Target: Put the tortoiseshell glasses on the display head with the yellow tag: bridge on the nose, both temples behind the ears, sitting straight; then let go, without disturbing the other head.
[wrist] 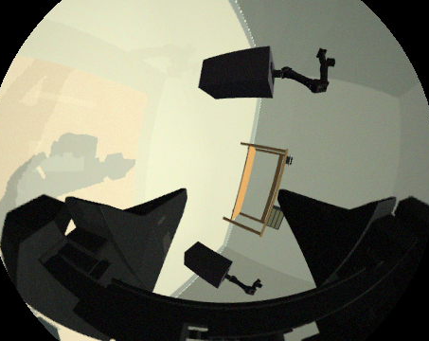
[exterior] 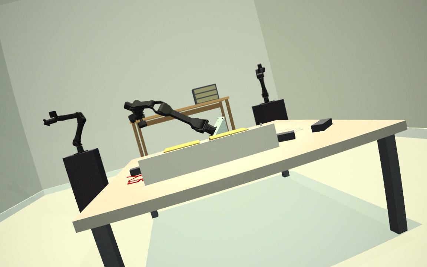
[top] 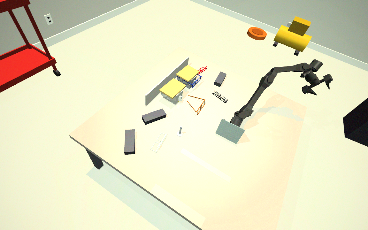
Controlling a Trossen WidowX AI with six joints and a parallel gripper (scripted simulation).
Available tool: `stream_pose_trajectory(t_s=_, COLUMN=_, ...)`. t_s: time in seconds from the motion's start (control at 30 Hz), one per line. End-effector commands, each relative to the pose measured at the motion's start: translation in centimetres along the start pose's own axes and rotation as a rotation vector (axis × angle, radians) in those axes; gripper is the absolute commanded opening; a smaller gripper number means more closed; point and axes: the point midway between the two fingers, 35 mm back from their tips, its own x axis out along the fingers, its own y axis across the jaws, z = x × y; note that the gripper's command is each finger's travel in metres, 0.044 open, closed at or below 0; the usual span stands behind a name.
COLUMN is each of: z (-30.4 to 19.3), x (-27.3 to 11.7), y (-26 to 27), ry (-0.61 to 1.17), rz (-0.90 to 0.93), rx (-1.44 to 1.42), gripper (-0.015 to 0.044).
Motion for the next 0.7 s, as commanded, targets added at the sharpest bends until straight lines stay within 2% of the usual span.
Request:
stream_pose_trajectory(t_s=0.0, z=0.0, x=0.0, y=0.0, ry=0.000, rz=0.000, rx=0.000, gripper=0.0426)
stream_pose_trajectory(t_s=0.23, z=0.0, x=0.0, y=0.0, ry=0.000, rz=0.000, rx=0.000, gripper=0.0440)
stream_pose_trajectory(t_s=0.37, z=1.1, x=0.2, y=1.1, ry=-0.023, rz=0.021, rx=-0.008, gripper=0.0335)
stream_pose_trajectory(t_s=0.53, z=4.9, x=0.5, y=5.2, ry=-0.102, rz=0.096, rx=-0.037, gripper=0.0204)
stream_pose_trajectory(t_s=0.67, z=8.2, x=0.0, y=9.2, ry=-0.176, rz=0.165, rx=-0.064, gripper=0.0200)
